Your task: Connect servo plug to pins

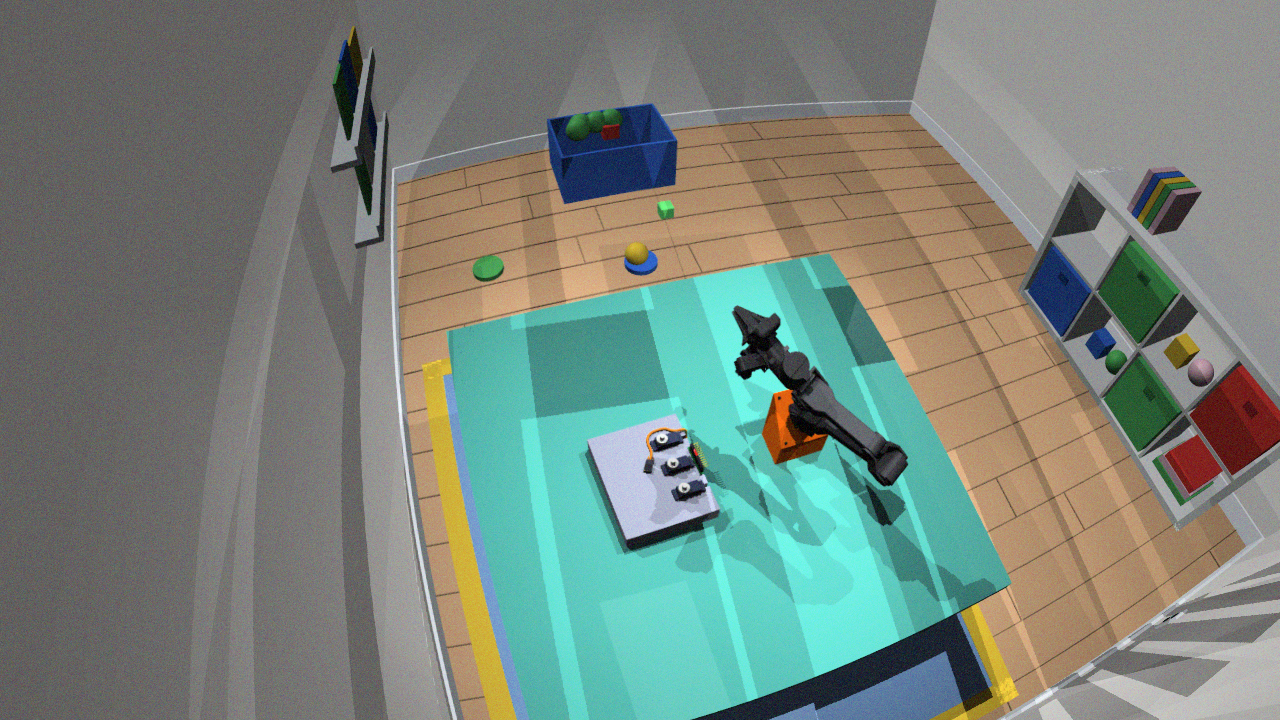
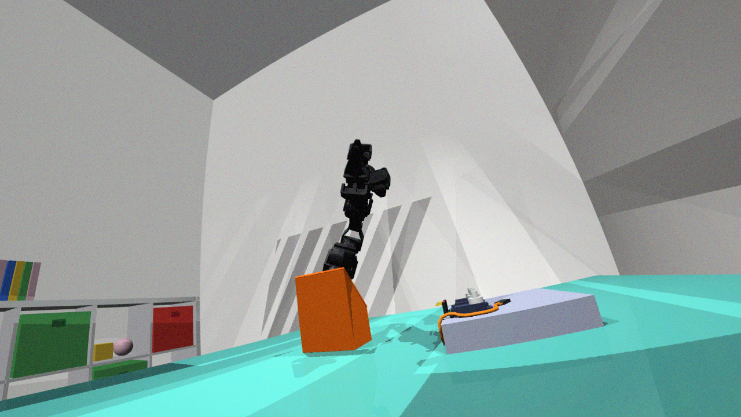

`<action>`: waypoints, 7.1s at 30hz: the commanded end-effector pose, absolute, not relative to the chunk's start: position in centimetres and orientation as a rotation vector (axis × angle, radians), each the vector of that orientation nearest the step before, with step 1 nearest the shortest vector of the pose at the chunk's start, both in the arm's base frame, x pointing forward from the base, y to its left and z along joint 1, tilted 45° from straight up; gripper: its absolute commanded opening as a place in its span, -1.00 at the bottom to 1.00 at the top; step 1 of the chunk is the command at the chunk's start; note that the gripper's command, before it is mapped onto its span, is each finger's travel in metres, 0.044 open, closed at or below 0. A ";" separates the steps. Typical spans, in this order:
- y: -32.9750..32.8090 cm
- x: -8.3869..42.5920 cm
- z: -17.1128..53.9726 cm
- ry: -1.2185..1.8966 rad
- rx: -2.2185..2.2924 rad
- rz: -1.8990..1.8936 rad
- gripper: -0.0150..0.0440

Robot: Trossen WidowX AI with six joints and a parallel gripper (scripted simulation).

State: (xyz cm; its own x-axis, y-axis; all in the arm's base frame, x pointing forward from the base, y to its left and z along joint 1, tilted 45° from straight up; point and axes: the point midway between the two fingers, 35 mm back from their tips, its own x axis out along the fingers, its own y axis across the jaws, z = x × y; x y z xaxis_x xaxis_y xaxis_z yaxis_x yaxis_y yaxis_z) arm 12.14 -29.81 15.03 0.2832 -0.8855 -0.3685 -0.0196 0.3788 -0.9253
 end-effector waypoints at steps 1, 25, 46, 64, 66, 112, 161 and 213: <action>-29.3 13.8 15.8 1.055 -1.000 -0.739 -0.10; -22.4 24.1 21.4 0.550 -0.780 -0.633 -0.10; -13.2 29.9 26.4 0.201 -0.476 -0.405 -0.10; -4.2 31.7 30.8 -0.003 -0.160 -0.140 -0.10; -3.2 31.7 31.3 -0.019 -0.122 -0.107 -0.10; -2.6 40.3 18.7 0.671 0.790 -0.105 -0.10; -6.1 40.3 1.6 1.385 1.948 -0.912 -0.10; -4.8 39.6 -4.3 1.512 2.245 -1.281 -0.49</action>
